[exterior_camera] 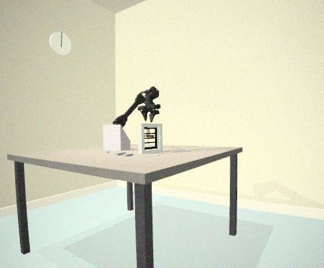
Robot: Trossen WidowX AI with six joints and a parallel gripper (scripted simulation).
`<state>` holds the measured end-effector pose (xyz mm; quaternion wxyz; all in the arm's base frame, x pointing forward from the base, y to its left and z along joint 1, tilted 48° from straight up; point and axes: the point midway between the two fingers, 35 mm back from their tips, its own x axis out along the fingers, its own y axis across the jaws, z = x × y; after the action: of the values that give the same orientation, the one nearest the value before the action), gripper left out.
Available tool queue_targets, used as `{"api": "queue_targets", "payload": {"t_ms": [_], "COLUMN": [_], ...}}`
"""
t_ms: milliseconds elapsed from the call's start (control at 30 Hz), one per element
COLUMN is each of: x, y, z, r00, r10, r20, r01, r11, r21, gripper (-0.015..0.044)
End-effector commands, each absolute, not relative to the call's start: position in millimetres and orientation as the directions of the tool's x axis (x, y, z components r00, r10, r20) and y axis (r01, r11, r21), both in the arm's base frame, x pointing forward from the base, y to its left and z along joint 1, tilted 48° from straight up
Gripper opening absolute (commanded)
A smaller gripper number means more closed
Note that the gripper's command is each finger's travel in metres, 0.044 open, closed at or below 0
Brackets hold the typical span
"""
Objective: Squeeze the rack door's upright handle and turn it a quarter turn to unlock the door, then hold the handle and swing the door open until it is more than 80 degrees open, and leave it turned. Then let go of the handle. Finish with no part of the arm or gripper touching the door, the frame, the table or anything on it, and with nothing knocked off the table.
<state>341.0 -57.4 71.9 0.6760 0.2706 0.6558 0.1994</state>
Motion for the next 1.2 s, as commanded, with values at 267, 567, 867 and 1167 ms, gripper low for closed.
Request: {"api": "queue_targets", "payload": {"t_ms": [267, 567, 867, 1167], "x": [336.0, 337.3, 338.1, 338.1], "y": [-64.2, -55.4, -44.6, -33.7], "z": [64.1, 55.4, 45.3, 35.5], "r00": [-0.001, 0.0, 0.0, 0.0], "r10": [0.739, 0.739, 0.738, 0.739], "r20": [-0.673, -0.674, -0.674, -0.674], "r01": [0.199, 0.199, 0.199, 0.199], "r11": [0.66, 0.661, 0.661, 0.66], "r21": [0.724, 0.724, 0.724, 0.724], "gripper": [0.029, 0.029, 0.029, 0.029]}}
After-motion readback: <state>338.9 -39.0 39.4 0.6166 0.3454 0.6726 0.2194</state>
